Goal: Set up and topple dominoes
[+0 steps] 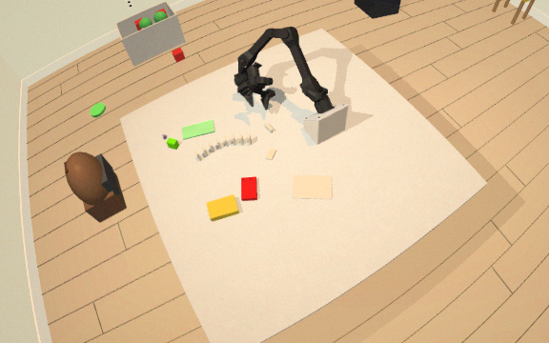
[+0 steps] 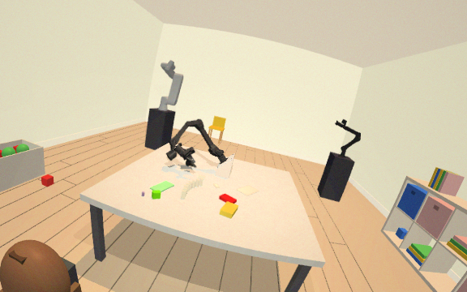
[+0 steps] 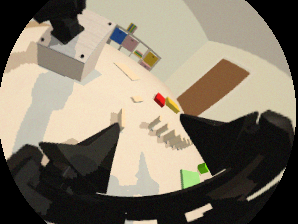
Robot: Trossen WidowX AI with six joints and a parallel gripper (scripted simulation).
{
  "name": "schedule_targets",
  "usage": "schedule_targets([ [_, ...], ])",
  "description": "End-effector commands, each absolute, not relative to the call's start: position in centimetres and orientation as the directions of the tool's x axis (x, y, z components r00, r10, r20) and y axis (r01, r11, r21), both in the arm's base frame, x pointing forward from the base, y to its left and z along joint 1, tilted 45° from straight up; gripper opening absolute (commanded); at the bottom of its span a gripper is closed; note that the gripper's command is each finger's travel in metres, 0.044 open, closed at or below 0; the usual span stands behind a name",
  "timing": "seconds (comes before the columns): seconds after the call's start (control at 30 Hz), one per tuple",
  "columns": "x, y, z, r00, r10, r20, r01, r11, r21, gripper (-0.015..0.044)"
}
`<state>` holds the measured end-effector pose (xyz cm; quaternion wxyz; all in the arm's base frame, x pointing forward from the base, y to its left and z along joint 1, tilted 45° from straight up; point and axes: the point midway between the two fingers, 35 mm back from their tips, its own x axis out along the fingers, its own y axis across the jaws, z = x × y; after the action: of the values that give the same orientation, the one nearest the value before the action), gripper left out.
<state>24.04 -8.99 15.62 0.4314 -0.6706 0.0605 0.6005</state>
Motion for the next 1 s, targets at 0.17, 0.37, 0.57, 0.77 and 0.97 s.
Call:
schedule_targets([
  [0.17,25.6,-6.8,12.5,0.096,0.347,-0.933,-0.813,-0.513,-0.275,0.044],
  [0.37,27.2,-3.2,8.4,-0.087,0.146,-0.985,-0.958,-0.283,0.043,0.044],
  [0.57,27.5,-1.0,6.0,-0.172,0.002,-0.985,-0.979,-0.111,0.17,0.044],
  [0.77,28.0,0.8,4.2,-0.194,-0.177,-0.965,-0.979,0.093,0.18,0.044],
  [0.97,28.5,2.5,2.8,-0.156,-0.356,-0.921,-0.961,0.27,0.059,0.044],
])
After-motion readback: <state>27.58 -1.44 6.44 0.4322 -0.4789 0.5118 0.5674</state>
